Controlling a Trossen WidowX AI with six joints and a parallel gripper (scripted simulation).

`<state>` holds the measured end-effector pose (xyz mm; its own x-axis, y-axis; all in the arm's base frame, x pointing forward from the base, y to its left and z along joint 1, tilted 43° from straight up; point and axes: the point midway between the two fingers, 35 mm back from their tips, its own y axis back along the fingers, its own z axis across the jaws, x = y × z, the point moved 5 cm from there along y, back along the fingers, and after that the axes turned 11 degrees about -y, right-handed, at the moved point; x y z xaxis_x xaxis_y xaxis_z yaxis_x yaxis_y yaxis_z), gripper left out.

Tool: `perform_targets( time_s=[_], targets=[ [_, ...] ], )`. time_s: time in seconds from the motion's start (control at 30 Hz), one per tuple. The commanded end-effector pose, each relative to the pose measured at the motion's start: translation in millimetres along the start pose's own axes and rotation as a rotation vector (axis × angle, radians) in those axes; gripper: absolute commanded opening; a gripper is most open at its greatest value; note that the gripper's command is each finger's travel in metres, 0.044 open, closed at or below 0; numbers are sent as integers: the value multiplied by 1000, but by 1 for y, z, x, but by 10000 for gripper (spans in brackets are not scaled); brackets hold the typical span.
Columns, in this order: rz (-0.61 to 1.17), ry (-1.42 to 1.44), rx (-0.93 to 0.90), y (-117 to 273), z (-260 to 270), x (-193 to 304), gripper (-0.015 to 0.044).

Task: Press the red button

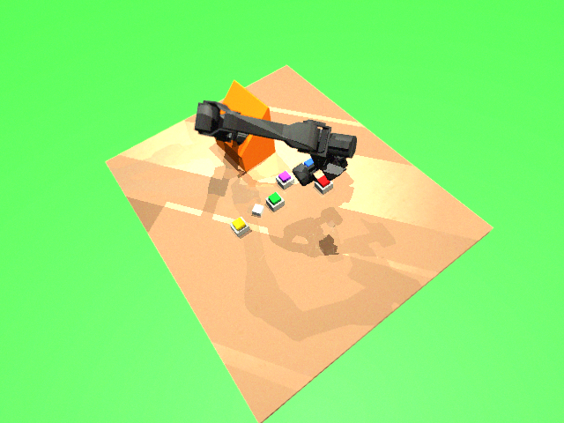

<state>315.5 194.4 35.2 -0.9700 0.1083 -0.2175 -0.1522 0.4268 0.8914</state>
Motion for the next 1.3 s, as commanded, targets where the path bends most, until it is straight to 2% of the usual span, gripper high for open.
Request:
perform_targets(
  time_s=[0.0,0.33,0.4,0.5,0.8,0.83,1.27],
  targets=[
    [-37,109,216,-30,21,54,400],
    [-56,133,259,-36,24,65,400],
    [-56,133,259,-49,21,64,348],
    [-57,133,261,-92,9,61,269],
    [-57,133,262,-95,8,61,32],
    [-57,133,262,-95,8,61,20],
    [-57,133,262,-96,7,61,20]
  ],
)
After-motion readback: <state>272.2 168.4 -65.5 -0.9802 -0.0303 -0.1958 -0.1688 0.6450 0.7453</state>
